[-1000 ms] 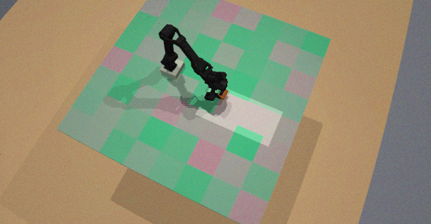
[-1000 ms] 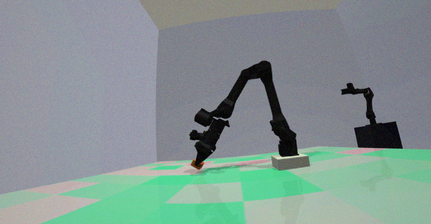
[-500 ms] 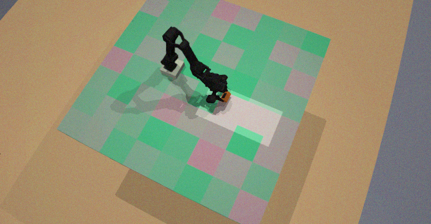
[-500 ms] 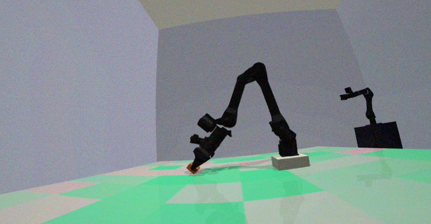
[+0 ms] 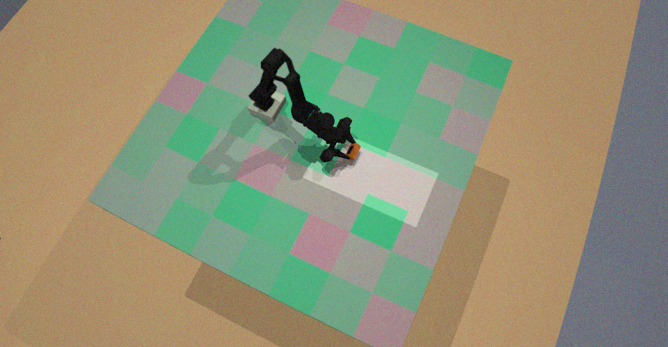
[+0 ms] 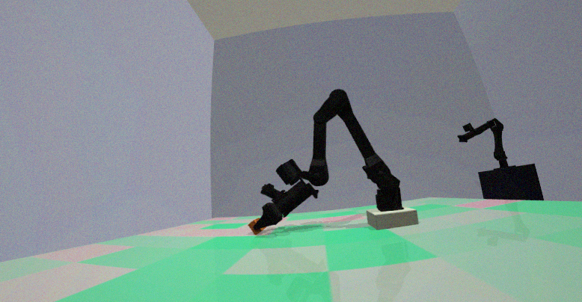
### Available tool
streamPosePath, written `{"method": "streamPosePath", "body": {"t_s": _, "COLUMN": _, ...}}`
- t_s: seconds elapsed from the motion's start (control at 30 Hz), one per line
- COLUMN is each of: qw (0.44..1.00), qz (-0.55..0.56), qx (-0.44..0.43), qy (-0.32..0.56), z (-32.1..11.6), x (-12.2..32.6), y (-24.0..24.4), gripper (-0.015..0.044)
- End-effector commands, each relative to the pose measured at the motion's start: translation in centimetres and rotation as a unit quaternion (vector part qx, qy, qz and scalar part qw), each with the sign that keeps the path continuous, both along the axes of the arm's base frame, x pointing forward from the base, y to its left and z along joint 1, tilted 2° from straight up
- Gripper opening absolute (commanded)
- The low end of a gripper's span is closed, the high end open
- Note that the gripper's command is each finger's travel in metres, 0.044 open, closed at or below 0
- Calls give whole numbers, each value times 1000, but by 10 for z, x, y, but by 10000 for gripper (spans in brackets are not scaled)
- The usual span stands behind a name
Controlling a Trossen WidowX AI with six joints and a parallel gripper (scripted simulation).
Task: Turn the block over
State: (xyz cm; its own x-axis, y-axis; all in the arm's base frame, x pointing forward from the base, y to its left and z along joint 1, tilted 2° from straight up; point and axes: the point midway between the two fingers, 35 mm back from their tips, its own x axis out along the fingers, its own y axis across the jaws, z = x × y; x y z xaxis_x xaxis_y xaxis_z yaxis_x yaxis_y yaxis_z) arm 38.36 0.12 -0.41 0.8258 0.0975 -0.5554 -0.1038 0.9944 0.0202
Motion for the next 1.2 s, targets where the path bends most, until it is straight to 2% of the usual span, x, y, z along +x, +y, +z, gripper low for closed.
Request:
{"method": "streamPosePath", "body": {"t_s": 0.0, "qw": 1000, "qz": -1, "qx": 7, "qy": -13, "z": -10, "x": -10, "y": 1, "gripper": 0}}
{"method": "streamPosePath", "body": {"t_s": 0.43, "qw": 995, "qz": 0, "qx": 15, "qy": -98, "z": -2, "x": -26, "y": 2, "gripper": 0}}
{"method": "streamPosePath", "body": {"t_s": 1.07, "qw": 993, "qz": -1, "qx": 17, "qy": -114, "z": 1, "x": -27, "y": 2, "gripper": 0}}
{"method": "streamPosePath", "body": {"t_s": 1.17, "qw": 993, "qz": -1, "qx": 17, "qy": -114, "z": 1, "x": -27, "y": 2, "gripper": 79}}
